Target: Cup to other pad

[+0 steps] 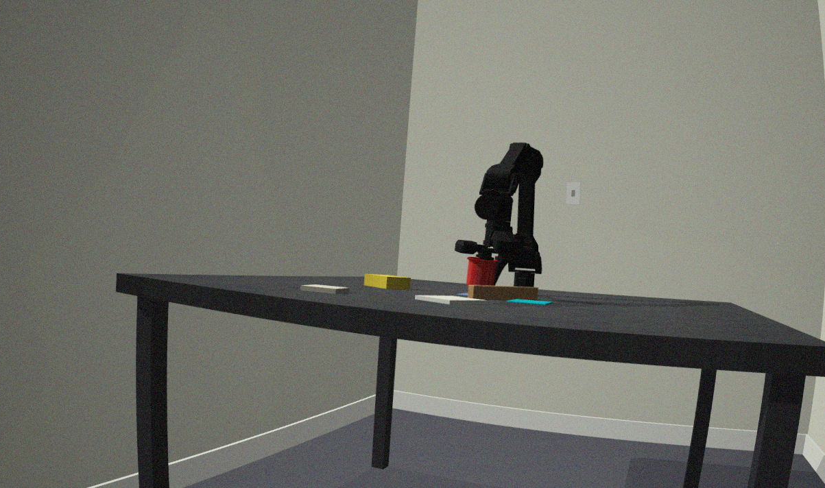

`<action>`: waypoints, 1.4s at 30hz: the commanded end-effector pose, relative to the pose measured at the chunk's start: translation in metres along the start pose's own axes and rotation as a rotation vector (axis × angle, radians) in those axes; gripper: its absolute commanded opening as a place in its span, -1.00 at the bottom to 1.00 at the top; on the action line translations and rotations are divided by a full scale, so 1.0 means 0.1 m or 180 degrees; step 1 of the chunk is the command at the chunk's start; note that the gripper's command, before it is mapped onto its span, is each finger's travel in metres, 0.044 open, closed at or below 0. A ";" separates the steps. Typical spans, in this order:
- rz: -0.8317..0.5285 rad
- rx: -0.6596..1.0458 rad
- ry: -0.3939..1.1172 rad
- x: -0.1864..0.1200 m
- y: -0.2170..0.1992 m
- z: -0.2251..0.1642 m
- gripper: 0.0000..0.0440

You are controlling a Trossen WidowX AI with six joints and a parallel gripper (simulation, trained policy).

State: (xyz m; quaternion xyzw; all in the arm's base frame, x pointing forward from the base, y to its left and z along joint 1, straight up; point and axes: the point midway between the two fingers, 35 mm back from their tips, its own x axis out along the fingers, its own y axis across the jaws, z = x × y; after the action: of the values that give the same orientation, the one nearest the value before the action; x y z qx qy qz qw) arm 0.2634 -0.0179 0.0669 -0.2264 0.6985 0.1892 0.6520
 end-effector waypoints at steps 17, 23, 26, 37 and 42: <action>-0.0198 -0.0280 -0.0311 -0.49 0.07 0.37 -1.00; -0.0236 -0.0347 -0.0426 -0.57 0.17 0.55 -1.00; -0.0255 -0.0378 -0.0487 -0.60 0.22 0.65 -1.00; -0.0308 -0.0494 -0.0678 -0.58 0.47 1.01 -1.00; -0.0315 -0.0537 -0.0738 -0.52 0.60 1.16 -1.00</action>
State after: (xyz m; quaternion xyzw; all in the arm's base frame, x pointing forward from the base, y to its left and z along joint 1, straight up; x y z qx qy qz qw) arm 0.3244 0.0868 0.1145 -0.2906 0.5916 0.2356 0.7142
